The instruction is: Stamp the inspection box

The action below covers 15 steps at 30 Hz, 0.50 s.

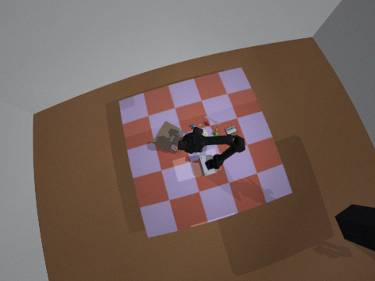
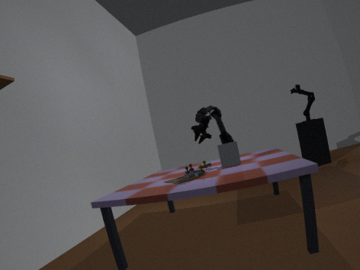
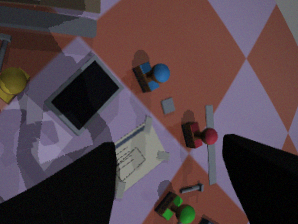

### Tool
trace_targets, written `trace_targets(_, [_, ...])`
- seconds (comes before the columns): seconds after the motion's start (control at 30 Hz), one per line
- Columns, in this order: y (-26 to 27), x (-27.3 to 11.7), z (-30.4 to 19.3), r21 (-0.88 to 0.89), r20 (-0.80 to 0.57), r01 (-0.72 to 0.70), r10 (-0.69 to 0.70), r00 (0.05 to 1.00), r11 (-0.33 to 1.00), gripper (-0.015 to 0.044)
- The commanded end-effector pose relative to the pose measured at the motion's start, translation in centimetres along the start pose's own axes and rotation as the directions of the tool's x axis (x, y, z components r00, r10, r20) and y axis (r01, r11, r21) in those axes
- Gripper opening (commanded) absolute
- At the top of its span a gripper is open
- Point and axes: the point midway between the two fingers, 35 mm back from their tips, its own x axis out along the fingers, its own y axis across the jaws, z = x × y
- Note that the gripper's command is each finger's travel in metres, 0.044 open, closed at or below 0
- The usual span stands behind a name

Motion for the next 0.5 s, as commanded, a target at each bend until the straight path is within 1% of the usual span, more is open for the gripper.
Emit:
trace_targets(0.0, [-1.6, 2.9, -2.0, 0.158, -0.077, -0.098, 0.111, 0.991, 0.983, 0.0223])
trace_targets(0.13, [-3.1, 5.1, -3.8, 0.272, -0.129, -0.145, 0.186, 0.974, 0.951, 0.0223])
trace_targets(0.27, [-5.0, 8.2, -6.7, 0.426, -0.19, -0.181, 0.284, 0.94, 0.886, 0.0223])
trace_targets(0.47, [-7.3, 12.1, -12.1, 0.638, -0.249, -0.17, 0.411, 0.877, 0.751, 0.0223])
